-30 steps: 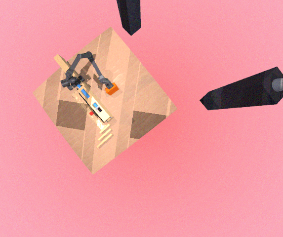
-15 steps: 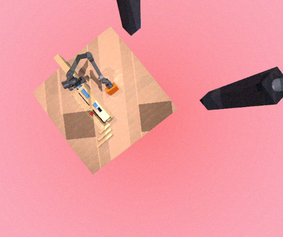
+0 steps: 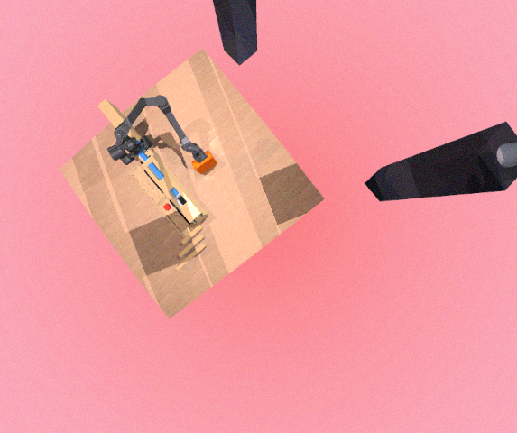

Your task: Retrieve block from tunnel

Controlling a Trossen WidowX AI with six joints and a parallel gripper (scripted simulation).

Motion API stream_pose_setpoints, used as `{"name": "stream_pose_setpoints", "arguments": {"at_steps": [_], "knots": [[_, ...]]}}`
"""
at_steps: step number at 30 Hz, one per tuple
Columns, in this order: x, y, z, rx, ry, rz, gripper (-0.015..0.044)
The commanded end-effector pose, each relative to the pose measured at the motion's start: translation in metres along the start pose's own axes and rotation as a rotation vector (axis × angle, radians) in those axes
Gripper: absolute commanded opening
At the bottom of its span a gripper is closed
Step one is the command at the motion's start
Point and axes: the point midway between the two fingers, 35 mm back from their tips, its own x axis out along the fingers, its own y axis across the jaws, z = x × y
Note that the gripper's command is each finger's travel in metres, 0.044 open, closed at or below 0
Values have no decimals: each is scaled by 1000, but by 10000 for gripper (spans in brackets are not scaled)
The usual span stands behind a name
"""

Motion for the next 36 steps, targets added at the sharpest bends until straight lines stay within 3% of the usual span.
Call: {"name": "stream_pose_setpoints", "arguments": {"at_steps": [1,27,36], "knots": [[-1,0,8,-11,16,4,440],[36,-7,1,-10,14,5,440],[30,-4,2,-6,13,4,204]]}}
